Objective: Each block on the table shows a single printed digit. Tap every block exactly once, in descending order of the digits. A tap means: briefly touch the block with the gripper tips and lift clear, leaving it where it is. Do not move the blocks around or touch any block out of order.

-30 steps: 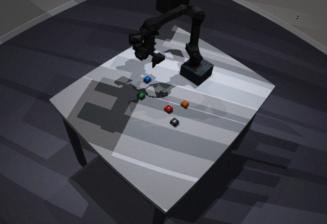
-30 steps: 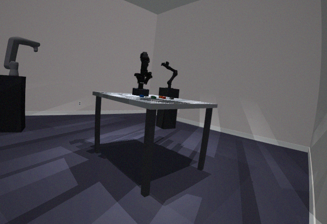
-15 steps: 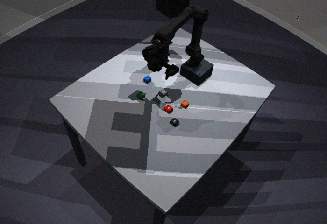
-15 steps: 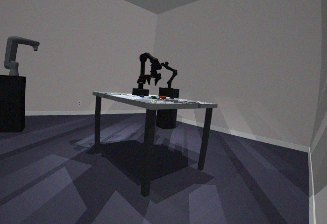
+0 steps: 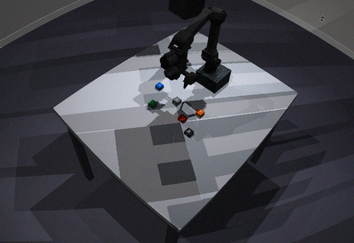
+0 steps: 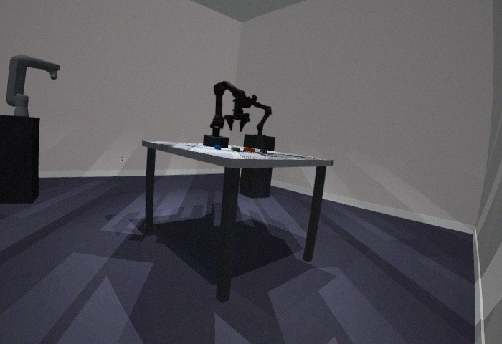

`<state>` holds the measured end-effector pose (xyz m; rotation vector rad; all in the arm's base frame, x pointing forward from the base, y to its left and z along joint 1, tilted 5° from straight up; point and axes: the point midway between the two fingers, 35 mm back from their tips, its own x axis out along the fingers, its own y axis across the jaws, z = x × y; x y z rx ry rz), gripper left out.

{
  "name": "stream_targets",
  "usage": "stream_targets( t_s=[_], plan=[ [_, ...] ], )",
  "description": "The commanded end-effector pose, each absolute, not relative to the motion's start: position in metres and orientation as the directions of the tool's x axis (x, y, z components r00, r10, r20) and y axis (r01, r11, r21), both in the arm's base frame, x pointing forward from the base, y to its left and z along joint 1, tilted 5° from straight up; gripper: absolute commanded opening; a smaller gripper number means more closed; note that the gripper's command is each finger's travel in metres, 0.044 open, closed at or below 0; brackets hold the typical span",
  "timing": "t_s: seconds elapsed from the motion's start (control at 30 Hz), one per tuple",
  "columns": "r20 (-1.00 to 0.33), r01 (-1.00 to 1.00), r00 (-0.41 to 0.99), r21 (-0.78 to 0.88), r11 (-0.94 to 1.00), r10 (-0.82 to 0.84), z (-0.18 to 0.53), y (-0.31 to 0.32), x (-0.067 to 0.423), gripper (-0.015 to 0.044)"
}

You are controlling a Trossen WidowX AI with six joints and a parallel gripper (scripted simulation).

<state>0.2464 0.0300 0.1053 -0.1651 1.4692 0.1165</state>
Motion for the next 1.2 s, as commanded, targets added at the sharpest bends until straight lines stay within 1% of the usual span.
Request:
stream_targets(
  t_s=[0.0,0.2,0.37,0.6,1.17],
  plan=[
    [-0.995,-0.175,0.096,-0.044,0.984,-0.028,0.104,0.029,0.245,0.04],
    [-0.995,-0.175,0.095,-0.043,0.984,-0.027,0.104,0.037,0.245,0.04],
    [-0.996,-0.175,0.091,-0.036,0.984,-0.02,0.101,0.094,0.233,0.04],
    [-0.996,-0.175,0.091,-0.032,0.984,-0.016,0.097,0.163,0.198,0.04],
    [-0.996,-0.175,0.091,-0.032,0.984,-0.016,0.097,0.164,0.197,0.04]
  ],
)
